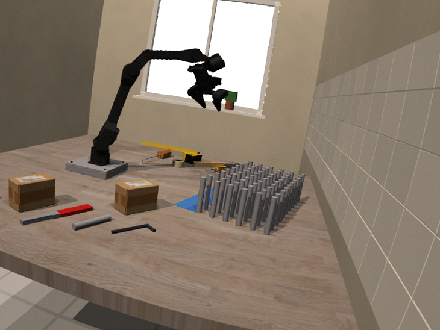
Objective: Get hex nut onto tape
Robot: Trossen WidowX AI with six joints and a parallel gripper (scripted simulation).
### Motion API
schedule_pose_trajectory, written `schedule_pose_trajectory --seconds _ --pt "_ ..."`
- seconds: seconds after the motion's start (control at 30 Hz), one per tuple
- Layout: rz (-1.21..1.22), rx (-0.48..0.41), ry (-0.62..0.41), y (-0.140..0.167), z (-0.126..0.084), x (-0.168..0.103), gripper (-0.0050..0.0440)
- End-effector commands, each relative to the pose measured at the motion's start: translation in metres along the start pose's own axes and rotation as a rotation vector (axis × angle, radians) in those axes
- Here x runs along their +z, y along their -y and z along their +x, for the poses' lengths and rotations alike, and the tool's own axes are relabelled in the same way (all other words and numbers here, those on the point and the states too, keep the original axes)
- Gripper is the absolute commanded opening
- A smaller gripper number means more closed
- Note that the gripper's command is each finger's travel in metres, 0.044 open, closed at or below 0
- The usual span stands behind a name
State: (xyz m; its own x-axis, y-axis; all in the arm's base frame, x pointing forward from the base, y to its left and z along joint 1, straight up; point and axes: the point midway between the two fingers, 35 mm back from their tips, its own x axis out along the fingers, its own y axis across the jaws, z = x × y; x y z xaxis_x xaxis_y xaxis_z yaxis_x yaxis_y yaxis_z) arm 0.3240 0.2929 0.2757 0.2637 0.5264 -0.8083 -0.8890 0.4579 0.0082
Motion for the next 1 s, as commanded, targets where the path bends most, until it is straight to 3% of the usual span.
schedule_pose_trajectory --seconds 0.0,0.57,0.73,0.97 --pt "-0.007 -0.016 0.038 0.000 -0.015 0.007 0.0400" --pt "-0.003 -0.018 0.032 0.001 -0.013 0.004 0.0400" --pt "0.036 -0.106 0.069 0.026 -0.006 -0.003 0.0400" --pt "0.131 -0.294 0.121 0.080 0.011 -0.036 0.0400"
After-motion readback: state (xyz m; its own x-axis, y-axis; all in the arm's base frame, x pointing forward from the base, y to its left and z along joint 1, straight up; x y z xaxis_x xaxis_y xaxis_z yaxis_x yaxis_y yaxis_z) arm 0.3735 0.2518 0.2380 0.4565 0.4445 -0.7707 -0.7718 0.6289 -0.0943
